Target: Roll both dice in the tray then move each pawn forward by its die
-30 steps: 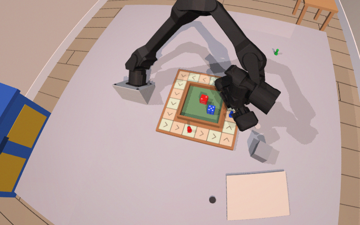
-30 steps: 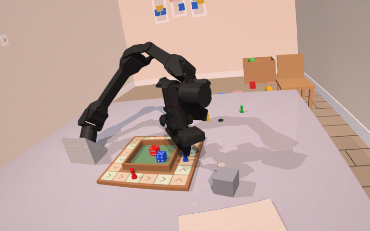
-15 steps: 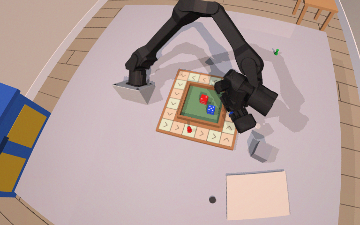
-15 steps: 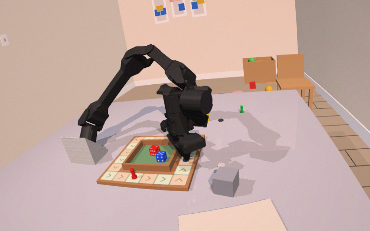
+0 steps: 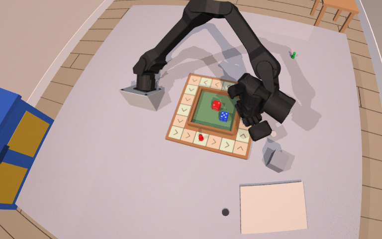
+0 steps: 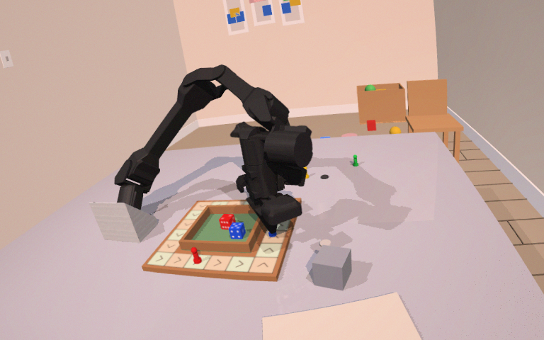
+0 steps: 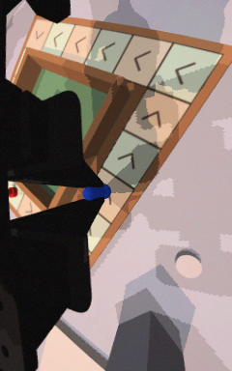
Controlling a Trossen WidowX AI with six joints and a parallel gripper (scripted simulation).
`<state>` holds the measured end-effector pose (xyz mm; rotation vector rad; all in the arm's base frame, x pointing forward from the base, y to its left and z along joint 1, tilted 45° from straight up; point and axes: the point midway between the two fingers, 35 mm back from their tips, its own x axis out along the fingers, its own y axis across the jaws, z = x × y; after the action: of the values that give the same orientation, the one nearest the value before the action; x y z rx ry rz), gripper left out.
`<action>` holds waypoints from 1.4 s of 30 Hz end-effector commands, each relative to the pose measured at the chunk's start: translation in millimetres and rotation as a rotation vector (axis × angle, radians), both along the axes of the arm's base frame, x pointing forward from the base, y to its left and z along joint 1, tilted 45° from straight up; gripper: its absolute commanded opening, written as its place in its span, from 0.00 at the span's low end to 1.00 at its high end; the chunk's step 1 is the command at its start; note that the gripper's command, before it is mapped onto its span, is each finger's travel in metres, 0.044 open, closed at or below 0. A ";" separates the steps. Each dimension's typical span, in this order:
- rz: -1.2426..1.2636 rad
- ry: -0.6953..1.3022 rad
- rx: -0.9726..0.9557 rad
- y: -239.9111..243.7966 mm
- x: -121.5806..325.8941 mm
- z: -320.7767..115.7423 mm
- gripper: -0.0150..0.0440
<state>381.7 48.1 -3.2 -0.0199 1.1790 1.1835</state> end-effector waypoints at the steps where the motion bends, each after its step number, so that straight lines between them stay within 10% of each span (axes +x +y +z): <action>1: -0.018 -0.005 -0.004 -15.1 6.9 12.6 0.25; 22: -0.077 0.028 -0.005 -85.3 12.1 87.6 0.25; 42: -0.049 0.015 -0.009 -28.9 -19.7 109.0 0.25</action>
<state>370.0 7.7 101.5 0.0103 1.1944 1.1346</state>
